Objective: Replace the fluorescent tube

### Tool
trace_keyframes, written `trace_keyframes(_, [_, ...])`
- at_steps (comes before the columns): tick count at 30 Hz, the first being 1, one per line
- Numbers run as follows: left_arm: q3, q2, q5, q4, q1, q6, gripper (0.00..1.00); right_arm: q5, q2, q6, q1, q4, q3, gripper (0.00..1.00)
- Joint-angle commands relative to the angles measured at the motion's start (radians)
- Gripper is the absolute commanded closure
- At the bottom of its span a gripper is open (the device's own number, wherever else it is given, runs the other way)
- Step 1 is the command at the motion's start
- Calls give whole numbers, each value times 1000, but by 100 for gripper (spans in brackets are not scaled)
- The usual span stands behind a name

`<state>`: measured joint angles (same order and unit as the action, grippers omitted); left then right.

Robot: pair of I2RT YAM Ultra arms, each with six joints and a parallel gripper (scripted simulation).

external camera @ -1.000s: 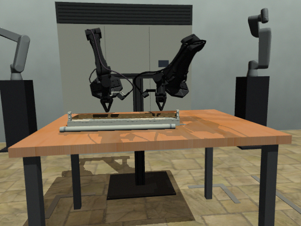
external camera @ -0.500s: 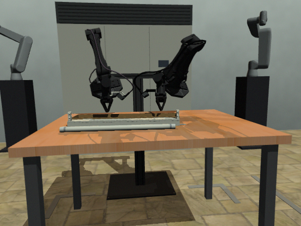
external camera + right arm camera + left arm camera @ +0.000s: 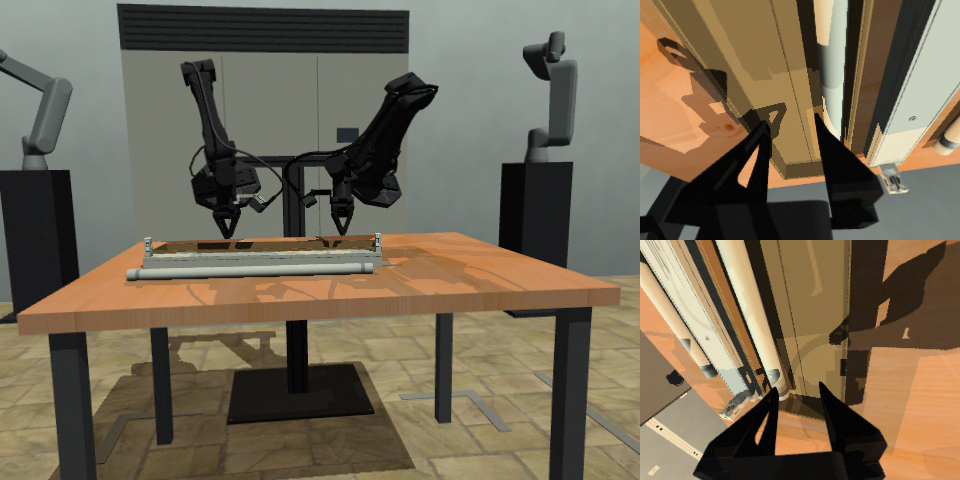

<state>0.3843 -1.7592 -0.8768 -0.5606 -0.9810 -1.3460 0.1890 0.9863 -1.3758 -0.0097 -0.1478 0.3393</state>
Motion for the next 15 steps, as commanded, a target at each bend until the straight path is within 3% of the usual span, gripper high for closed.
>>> trace_keyframes(1, [7,-5,10,18,-16,12,51,-18,-1,1,13,-18,10,51])
trace_keyframes(8, [47,14,13,35,18,-1,51,-30,-3,98,7,-20,43,51])
trace_keyframes(15, [157,-51,25,113,24,-22,51,-67,61,431,-56,-35,122,51])
